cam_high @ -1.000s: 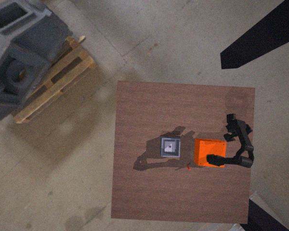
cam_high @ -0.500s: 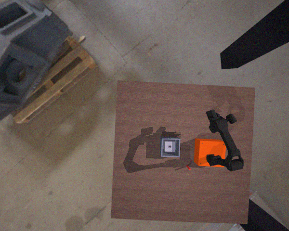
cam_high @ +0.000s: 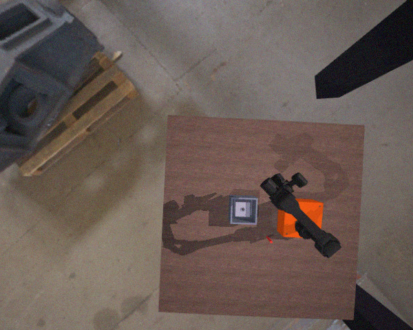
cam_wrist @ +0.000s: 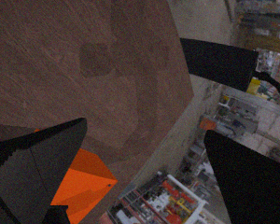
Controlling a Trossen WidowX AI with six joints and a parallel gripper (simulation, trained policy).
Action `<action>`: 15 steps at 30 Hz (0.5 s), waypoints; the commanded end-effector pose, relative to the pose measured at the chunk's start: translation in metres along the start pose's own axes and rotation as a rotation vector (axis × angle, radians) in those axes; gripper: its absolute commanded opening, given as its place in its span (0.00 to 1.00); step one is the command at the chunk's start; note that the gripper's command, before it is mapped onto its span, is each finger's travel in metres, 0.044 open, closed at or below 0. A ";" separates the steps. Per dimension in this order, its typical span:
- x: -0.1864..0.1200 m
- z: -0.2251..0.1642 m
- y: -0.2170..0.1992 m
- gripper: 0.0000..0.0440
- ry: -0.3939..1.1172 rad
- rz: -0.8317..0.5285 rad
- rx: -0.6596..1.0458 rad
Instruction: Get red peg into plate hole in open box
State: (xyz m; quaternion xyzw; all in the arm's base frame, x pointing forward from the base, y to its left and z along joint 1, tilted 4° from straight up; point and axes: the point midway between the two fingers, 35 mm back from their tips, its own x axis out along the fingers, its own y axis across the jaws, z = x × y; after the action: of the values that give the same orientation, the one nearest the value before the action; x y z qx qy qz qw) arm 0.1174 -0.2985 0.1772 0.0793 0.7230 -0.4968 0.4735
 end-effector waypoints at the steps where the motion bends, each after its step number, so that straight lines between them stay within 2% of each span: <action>1: -0.029 0.004 0.020 1.00 -0.088 0.033 0.015; 8: -0.089 0.000 0.075 1.00 -0.259 0.131 0.029; 15: -0.135 -0.028 0.128 1.00 -0.370 0.250 0.035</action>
State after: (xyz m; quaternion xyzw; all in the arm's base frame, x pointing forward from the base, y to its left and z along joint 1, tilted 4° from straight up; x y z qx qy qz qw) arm 0.2414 -0.1833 0.1986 0.0753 0.6111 -0.4607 0.6393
